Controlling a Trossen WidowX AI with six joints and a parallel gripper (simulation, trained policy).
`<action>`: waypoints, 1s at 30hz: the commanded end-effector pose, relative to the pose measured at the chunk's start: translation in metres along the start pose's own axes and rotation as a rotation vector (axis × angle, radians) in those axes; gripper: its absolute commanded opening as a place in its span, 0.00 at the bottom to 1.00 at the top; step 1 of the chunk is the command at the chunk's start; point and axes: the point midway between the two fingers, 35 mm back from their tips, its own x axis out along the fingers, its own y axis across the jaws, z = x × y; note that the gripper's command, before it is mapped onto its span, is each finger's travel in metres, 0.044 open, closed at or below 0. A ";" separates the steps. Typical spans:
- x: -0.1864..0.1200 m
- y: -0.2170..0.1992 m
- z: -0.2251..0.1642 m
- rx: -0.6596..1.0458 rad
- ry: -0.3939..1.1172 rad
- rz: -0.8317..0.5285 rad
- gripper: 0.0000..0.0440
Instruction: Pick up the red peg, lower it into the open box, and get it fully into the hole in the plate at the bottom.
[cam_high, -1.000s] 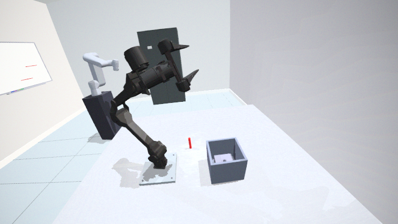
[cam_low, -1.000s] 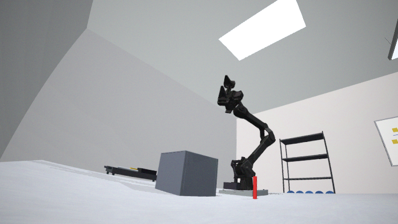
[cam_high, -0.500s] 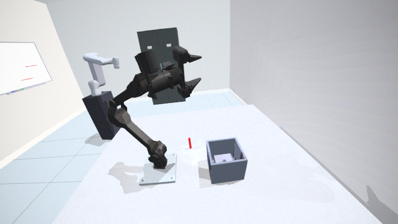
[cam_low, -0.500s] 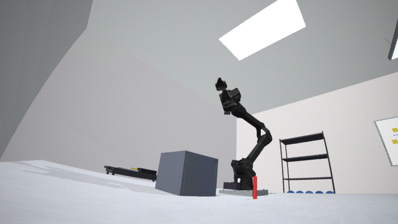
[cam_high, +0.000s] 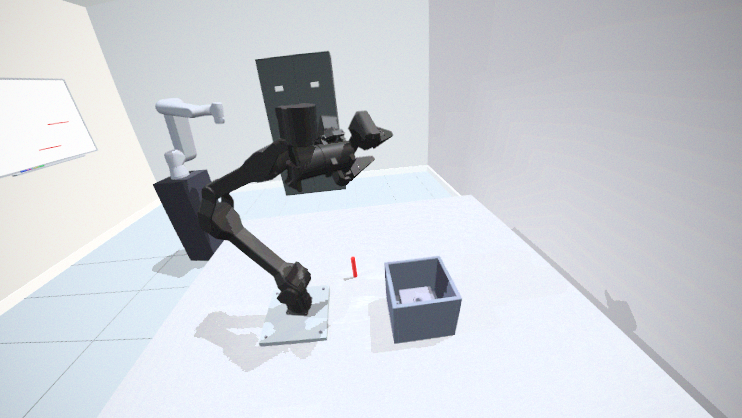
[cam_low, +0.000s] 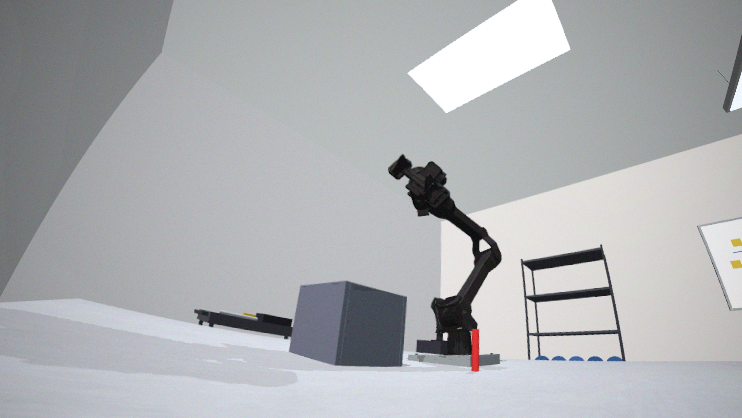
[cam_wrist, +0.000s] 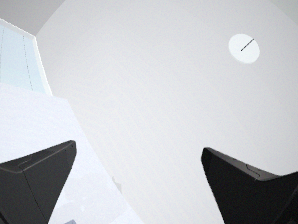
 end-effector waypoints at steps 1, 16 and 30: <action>0.006 0.010 -0.007 0.125 0.020 0.043 1.00; 0.022 0.054 -0.031 0.602 0.143 0.207 1.00; 0.029 0.102 -0.051 1.027 0.338 0.335 1.00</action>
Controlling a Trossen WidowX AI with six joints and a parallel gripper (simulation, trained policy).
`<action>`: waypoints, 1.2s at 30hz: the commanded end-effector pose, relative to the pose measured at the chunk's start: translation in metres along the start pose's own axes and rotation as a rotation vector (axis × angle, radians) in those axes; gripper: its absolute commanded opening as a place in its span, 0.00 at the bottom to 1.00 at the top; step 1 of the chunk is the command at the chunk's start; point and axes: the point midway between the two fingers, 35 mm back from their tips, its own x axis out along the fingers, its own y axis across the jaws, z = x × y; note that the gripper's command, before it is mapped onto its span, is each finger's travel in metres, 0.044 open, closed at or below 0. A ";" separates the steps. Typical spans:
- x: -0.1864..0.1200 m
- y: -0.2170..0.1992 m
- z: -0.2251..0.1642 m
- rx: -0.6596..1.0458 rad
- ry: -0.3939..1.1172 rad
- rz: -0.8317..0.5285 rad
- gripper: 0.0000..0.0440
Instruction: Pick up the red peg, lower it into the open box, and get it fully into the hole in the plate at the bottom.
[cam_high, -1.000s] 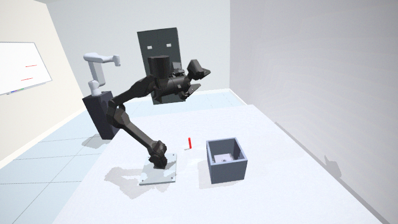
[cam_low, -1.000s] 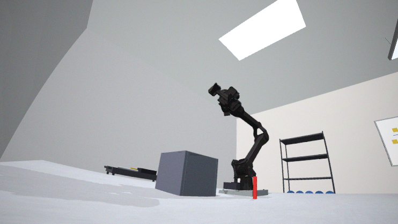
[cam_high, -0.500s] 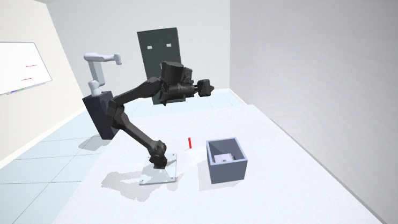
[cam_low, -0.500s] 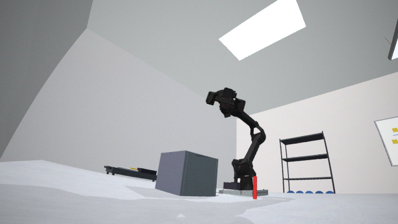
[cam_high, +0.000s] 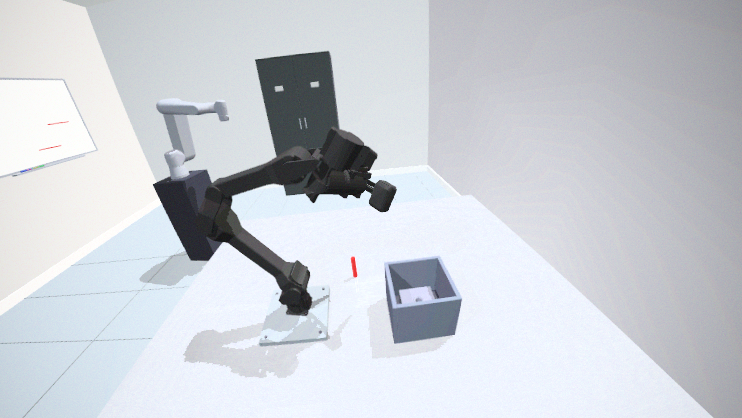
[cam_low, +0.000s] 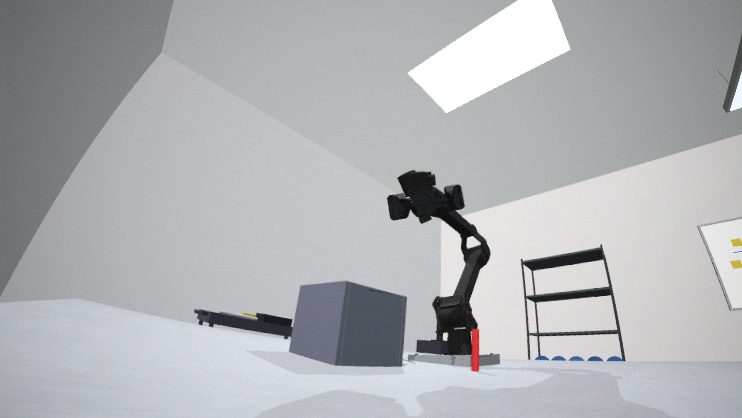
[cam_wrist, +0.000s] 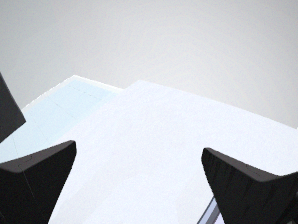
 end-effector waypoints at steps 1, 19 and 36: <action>0.008 0.002 -0.014 0.121 0.059 0.019 1.00; 0.029 0.021 -0.075 0.667 0.358 0.029 1.00; 0.037 0.042 -0.134 1.136 0.676 -0.128 1.00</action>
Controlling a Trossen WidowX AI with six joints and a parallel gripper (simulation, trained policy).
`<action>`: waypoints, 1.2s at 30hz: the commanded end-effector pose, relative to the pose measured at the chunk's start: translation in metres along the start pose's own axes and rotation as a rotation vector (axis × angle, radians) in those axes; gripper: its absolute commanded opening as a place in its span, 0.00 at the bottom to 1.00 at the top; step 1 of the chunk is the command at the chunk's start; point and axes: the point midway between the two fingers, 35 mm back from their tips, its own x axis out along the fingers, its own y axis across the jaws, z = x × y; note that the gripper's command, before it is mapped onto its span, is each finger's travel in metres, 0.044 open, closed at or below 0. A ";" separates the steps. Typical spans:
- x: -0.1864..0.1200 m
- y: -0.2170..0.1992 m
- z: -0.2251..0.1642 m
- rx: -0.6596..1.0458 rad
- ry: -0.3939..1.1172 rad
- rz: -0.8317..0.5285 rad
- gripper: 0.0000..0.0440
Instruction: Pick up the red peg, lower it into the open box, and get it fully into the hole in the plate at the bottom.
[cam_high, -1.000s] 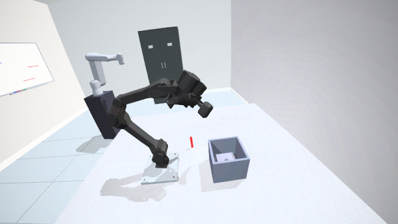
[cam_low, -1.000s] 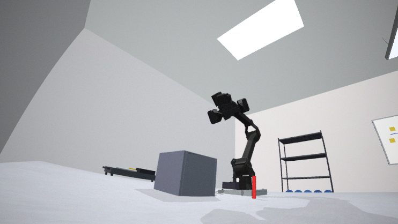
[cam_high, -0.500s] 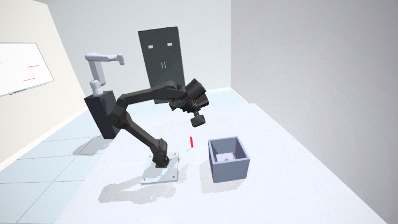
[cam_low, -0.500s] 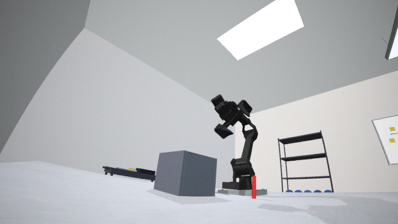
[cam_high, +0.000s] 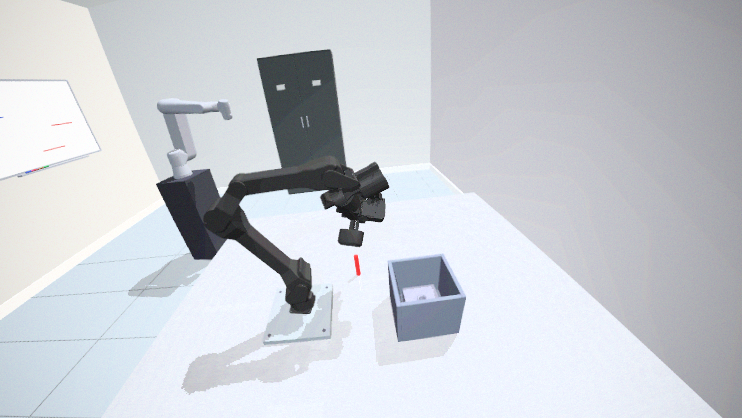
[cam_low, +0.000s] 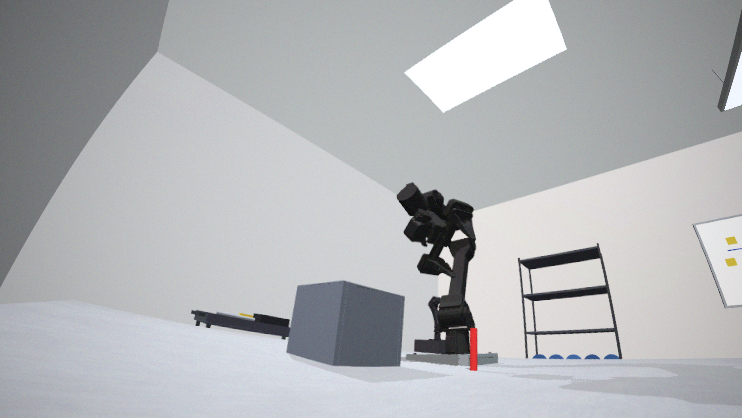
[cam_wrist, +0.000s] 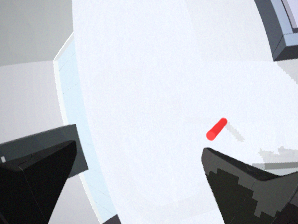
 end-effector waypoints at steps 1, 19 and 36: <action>0.009 -0.009 -0.008 0.114 0.050 -0.054 1.00; 0.044 -0.048 -0.036 0.580 0.120 -0.381 1.00; 0.077 -0.079 -0.040 0.816 0.007 -0.568 1.00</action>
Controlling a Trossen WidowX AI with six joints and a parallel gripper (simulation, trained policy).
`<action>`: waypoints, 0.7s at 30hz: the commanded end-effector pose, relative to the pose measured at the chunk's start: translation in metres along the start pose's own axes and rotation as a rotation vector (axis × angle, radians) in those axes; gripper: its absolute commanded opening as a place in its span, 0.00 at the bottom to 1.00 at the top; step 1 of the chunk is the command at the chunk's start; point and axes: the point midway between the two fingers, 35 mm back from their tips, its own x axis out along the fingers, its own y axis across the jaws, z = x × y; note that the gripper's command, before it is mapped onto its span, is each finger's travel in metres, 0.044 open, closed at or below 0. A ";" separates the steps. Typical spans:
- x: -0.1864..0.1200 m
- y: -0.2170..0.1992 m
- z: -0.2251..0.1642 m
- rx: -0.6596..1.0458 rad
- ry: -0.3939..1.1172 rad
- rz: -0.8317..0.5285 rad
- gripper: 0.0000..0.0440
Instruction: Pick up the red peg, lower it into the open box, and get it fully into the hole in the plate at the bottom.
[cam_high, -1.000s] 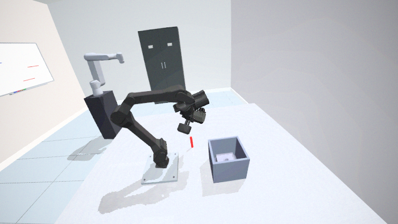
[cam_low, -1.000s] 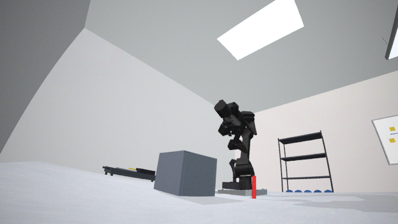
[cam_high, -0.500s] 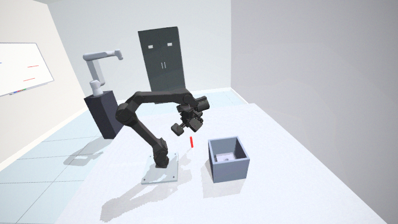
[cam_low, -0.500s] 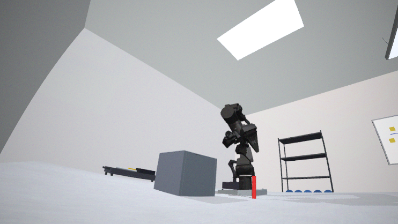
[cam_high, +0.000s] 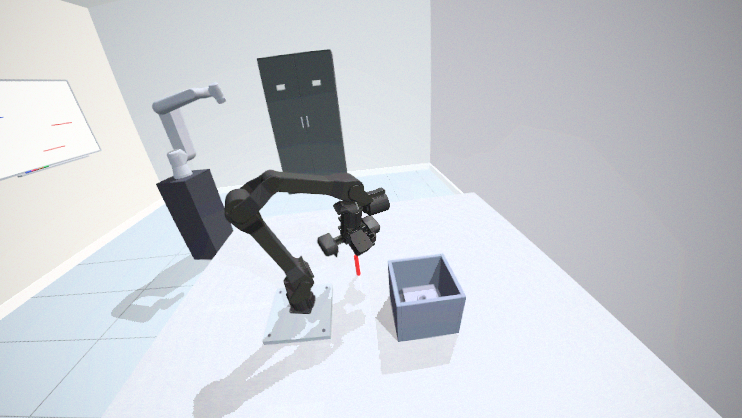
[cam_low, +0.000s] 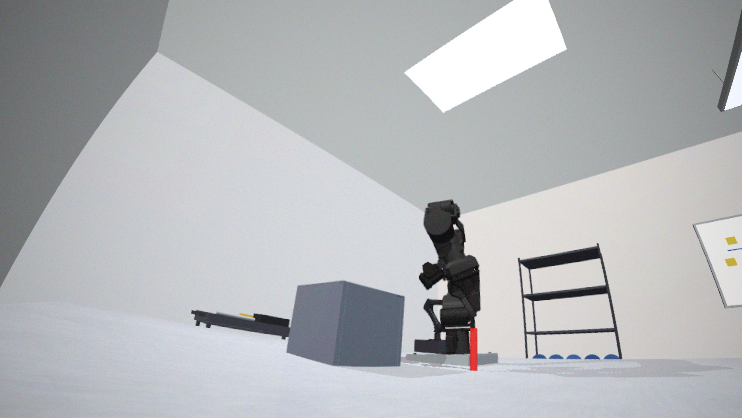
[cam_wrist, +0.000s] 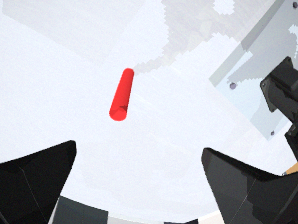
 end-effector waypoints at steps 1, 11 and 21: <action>0.012 -0.002 0.004 0.051 -0.018 -0.022 1.00; 0.039 -0.004 0.014 0.151 -0.046 -0.046 1.00; 0.061 0.001 0.022 0.206 -0.066 -0.035 0.79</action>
